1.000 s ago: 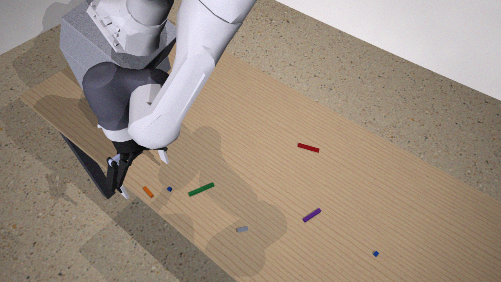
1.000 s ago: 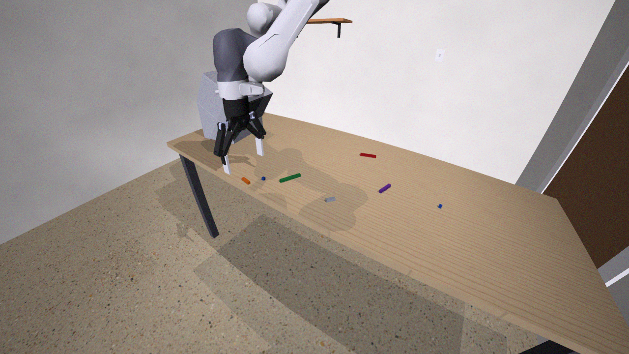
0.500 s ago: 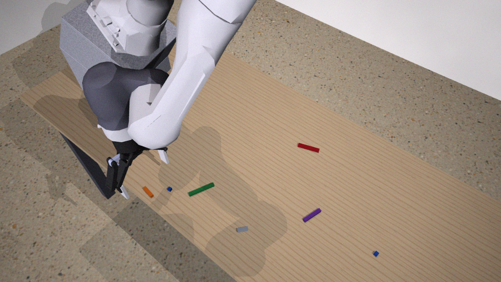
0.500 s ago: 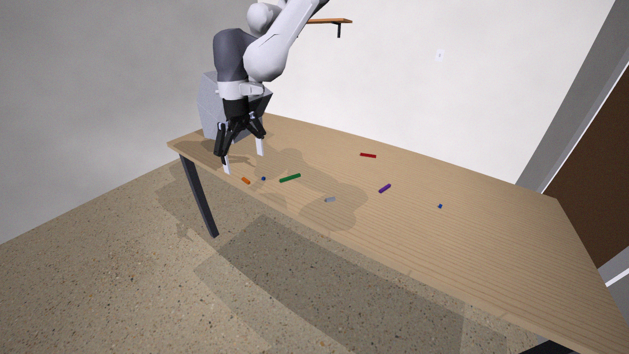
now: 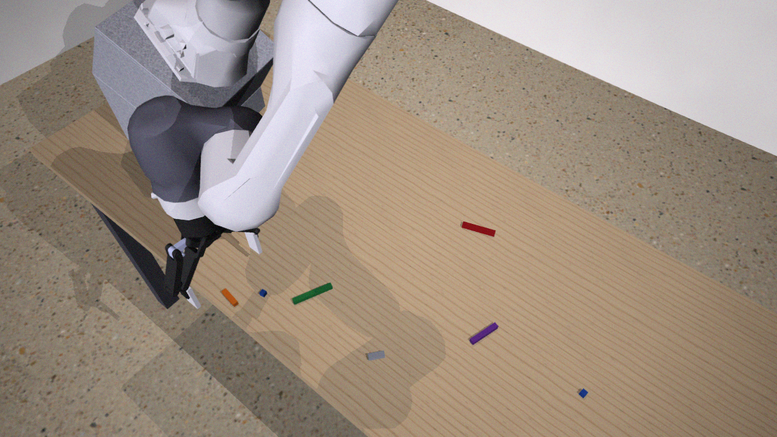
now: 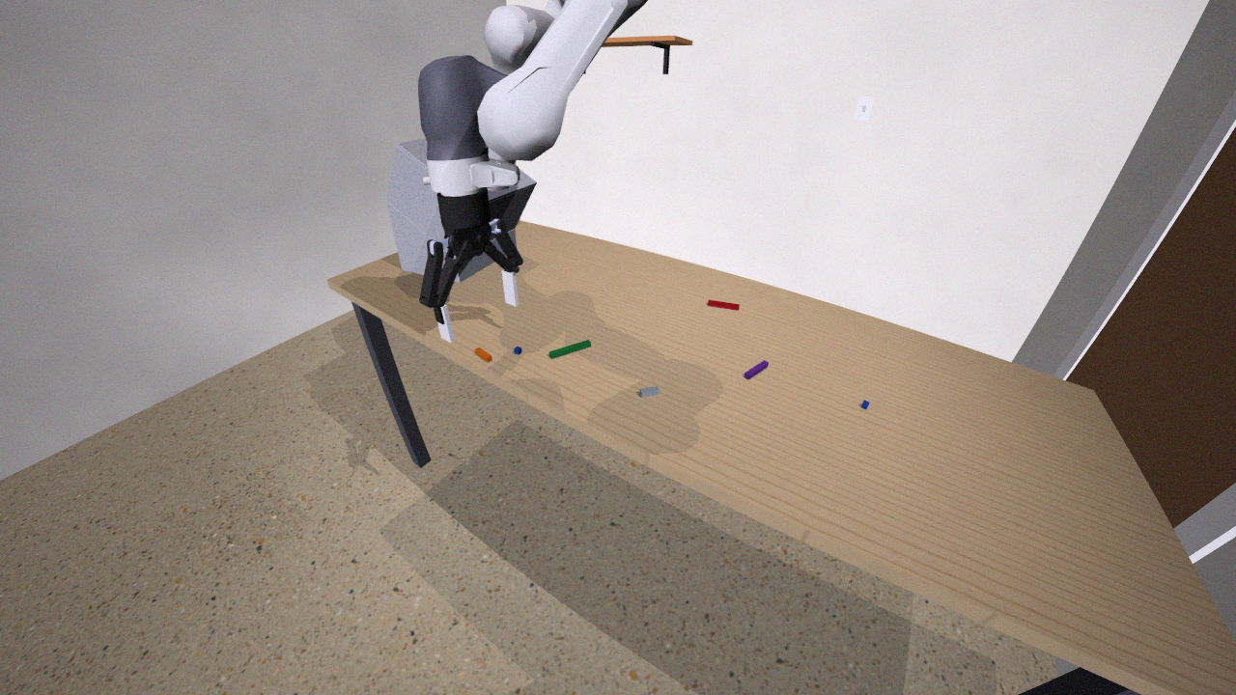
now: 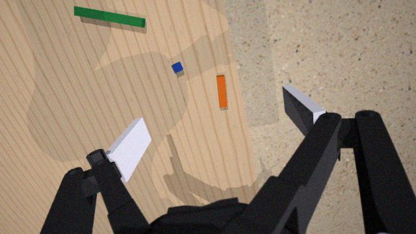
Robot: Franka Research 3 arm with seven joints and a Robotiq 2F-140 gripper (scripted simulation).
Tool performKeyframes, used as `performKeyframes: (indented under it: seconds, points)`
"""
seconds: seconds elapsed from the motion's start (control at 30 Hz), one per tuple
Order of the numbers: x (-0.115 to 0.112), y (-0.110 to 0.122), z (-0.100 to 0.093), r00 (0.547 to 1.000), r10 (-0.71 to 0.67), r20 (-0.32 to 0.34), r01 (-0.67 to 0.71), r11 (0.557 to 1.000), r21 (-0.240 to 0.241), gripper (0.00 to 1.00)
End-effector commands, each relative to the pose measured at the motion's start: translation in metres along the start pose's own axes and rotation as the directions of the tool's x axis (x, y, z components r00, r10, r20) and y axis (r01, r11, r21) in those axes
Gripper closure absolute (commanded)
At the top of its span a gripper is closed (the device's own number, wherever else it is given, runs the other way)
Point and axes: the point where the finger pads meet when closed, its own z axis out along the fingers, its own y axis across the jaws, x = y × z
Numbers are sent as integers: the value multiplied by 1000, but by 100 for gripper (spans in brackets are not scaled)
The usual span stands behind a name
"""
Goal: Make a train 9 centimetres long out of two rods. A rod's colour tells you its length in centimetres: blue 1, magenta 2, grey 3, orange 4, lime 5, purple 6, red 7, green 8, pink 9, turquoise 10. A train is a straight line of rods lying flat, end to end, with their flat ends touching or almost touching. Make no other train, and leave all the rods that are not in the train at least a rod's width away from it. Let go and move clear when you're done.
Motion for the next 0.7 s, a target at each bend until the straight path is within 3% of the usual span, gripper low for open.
performKeyframes:
  seconds: [0.0, 0.5, 0.67]
  points:
    - [1, 0, 0, 1000, 1, 1, -1, 1000, 1, 0]
    - [1, 0, 0, 1000, -1, 1, 1, 1000, 1, 0]
    - [3, -2, 1, 998, -67, 3, 67, 998, 4, 0]
